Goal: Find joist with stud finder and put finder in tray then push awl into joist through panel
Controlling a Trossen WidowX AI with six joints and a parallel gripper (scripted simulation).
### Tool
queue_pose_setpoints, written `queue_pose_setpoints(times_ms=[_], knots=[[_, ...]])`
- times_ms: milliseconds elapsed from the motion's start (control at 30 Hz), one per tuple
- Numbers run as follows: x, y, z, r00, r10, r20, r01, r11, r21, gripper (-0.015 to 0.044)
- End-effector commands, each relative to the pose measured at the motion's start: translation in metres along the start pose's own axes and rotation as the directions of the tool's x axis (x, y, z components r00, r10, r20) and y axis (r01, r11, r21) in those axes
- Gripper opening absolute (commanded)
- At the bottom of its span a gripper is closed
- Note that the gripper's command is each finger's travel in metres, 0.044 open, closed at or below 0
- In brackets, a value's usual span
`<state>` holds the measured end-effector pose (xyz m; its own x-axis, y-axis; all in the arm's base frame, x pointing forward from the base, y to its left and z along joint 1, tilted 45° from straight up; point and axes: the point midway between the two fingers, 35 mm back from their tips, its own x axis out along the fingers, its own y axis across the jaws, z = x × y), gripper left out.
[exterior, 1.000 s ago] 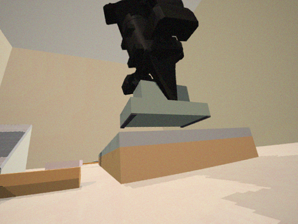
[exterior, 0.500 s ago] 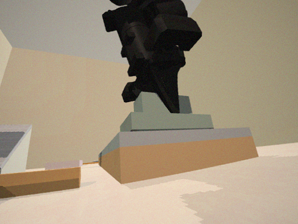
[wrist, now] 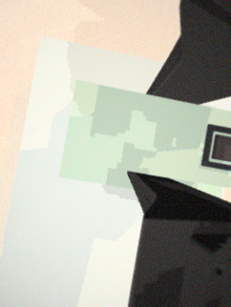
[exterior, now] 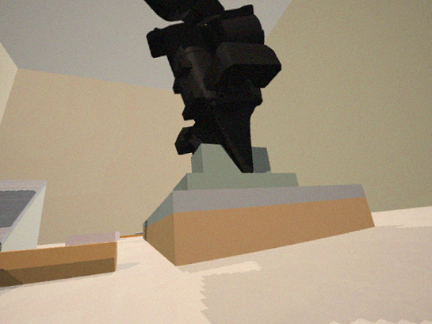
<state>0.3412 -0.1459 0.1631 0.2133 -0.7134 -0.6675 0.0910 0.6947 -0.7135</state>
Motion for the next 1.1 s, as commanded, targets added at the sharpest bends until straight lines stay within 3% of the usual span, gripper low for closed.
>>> queue_pose_setpoints(times_ms=[0, 1067], knots=[[0.001, 0.013, 0.000, 1.000, 0.005, 0.001, -0.005, 1.000, -0.001, 0.0000], [0.000, 0.087, 0.000, 1.000, 0.008, 0.000, -0.008, 1.000, 0.000, 0.0000]])
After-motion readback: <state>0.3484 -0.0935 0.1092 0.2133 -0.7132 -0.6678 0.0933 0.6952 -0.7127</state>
